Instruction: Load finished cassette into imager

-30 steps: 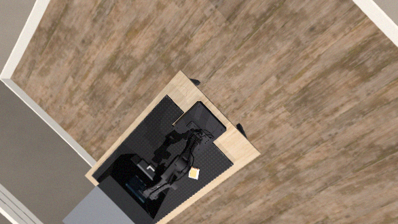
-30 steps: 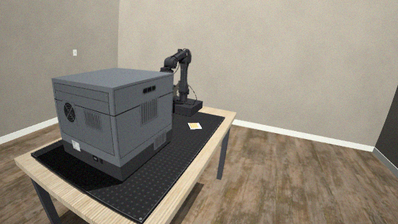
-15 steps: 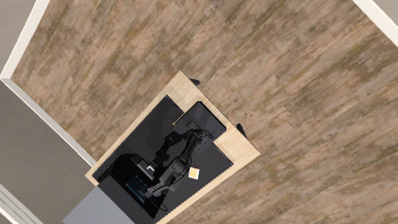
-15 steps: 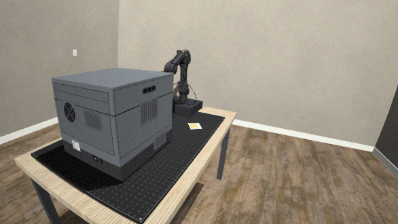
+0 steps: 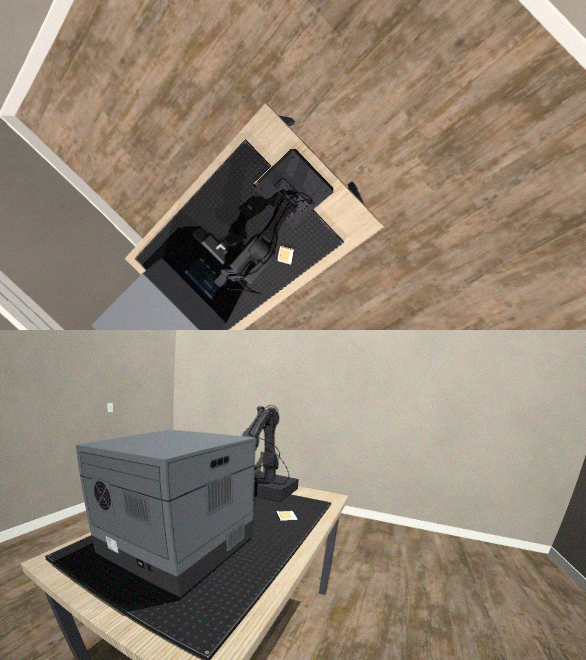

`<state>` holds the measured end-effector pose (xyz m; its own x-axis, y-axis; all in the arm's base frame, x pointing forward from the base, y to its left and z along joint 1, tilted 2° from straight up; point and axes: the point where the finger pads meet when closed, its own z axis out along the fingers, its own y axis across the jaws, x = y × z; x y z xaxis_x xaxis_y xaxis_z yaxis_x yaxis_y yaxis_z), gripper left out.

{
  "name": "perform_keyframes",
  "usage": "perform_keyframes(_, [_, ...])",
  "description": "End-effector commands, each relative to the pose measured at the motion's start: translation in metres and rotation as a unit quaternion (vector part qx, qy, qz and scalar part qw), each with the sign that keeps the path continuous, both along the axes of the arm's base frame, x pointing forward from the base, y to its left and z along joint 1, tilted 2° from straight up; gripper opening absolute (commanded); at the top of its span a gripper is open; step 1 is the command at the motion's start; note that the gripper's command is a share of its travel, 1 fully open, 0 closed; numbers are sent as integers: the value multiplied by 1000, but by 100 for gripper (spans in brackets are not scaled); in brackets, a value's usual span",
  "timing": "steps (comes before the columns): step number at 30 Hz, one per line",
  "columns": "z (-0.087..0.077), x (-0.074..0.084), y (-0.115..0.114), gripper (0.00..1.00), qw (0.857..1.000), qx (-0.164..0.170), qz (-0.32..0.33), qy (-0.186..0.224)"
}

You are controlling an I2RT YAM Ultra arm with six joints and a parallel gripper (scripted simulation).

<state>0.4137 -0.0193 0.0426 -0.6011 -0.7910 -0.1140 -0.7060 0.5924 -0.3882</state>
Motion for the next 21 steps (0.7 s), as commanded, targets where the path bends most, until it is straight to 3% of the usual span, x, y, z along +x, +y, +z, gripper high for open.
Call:
perform_keyframes(1, [-5,31,-5,35,994,-23,82,-62])
perform_keyframes(4, [-12,44,-6,35,988,-38,126,-80])
perform_keyframes(6, [-12,44,-6,35,988,-38,126,-80])
perform_keyframes(11, [-23,66,-8,35,972,-64,198,-110])
perform_keyframes(13, [-23,66,-8,35,964,-74,226,-122])
perform_keyframes(14, [-9,68,-8,35,957,-84,239,-142])
perform_keyframes(15, [-6,69,-8,35,951,-90,253,-150])
perform_keyframes(18, [-7,69,-8,35,938,-103,288,-164])
perform_keyframes(19, [-16,67,-8,35,939,-100,289,-155])
perform_keyframes(21, [-18,66,-8,35,940,-99,289,-153])
